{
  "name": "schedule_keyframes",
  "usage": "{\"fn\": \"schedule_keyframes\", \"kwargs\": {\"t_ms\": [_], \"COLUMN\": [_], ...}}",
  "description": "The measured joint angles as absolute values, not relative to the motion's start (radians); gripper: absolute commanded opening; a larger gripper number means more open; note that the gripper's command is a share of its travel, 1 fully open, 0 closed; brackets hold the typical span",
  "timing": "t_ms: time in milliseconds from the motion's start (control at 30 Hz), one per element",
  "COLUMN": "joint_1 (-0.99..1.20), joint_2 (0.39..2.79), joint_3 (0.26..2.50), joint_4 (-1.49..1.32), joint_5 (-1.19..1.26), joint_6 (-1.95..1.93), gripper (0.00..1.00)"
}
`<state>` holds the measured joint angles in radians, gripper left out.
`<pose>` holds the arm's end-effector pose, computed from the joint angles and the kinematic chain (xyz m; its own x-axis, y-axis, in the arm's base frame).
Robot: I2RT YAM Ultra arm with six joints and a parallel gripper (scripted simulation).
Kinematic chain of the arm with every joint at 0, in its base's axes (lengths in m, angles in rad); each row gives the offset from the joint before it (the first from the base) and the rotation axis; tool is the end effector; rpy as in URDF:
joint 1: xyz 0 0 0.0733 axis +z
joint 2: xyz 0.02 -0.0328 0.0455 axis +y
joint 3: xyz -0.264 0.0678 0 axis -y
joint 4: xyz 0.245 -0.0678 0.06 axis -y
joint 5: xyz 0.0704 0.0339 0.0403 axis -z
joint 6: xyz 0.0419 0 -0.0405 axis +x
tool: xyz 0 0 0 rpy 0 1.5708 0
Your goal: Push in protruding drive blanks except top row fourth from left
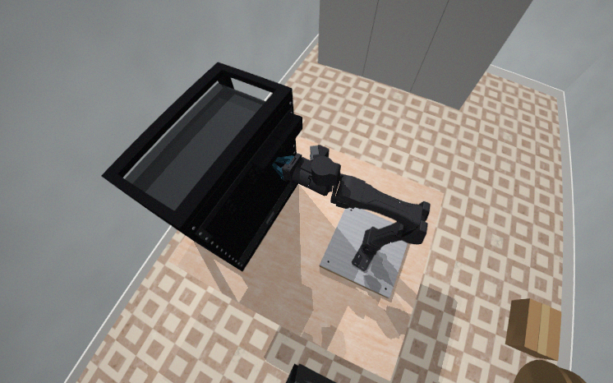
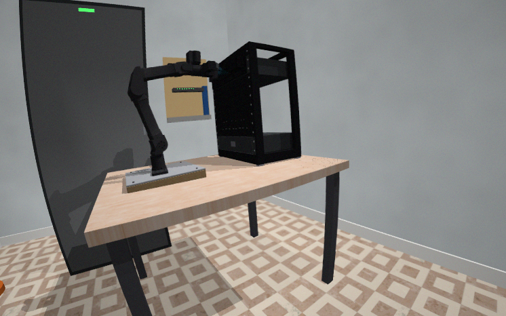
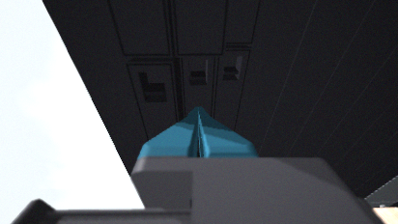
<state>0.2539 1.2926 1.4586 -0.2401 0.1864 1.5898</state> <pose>0.2828 0.0665 0.4638 -0.0666 0.9978 0.0052 0.0729 -0.0004 0.9973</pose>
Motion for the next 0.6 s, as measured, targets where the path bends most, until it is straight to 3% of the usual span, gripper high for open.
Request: {"fn": "schedule_keyframes", "kwargs": {"t_ms": [600], "joint_1": [0.254], "joint_2": [1.312], "joint_3": [1.475], "joint_4": [-0.240], "joint_5": [0.191], "joint_6": [1.590], "gripper": [0.00]}}
